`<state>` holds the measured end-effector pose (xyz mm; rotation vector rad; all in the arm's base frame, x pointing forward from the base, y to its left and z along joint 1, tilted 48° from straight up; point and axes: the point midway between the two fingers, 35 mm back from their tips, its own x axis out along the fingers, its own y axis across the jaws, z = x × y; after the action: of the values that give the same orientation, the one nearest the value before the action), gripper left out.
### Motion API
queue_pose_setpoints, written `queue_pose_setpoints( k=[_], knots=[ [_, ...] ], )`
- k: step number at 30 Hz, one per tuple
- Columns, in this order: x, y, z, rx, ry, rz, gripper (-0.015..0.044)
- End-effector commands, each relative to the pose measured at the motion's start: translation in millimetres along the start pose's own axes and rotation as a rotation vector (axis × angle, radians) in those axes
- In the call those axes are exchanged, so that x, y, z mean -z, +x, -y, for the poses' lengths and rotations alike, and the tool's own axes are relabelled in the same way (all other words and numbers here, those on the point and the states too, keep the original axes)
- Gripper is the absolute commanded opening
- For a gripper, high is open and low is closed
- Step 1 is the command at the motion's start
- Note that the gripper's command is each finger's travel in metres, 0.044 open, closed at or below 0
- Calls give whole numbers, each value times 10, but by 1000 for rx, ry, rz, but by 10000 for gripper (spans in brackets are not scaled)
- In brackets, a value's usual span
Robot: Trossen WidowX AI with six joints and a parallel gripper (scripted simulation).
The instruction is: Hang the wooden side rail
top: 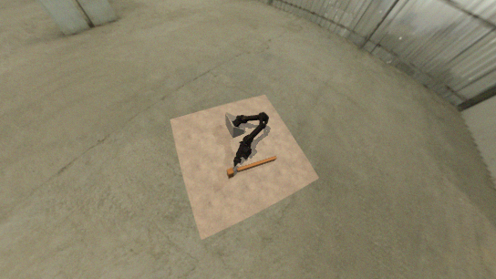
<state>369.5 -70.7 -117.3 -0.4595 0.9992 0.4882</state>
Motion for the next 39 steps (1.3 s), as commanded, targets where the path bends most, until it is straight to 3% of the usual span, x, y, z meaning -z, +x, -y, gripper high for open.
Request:
queue_pose_setpoints(
  k=[1, 22, 39],
  knots=[
    [-98, -15, -47, 77, 778, -19, 440],
    [-222, -36, -70, 158, 1760, 61, 440],
    [-223, -36, -70, 159, 1777, 63, 440]
  ],
)
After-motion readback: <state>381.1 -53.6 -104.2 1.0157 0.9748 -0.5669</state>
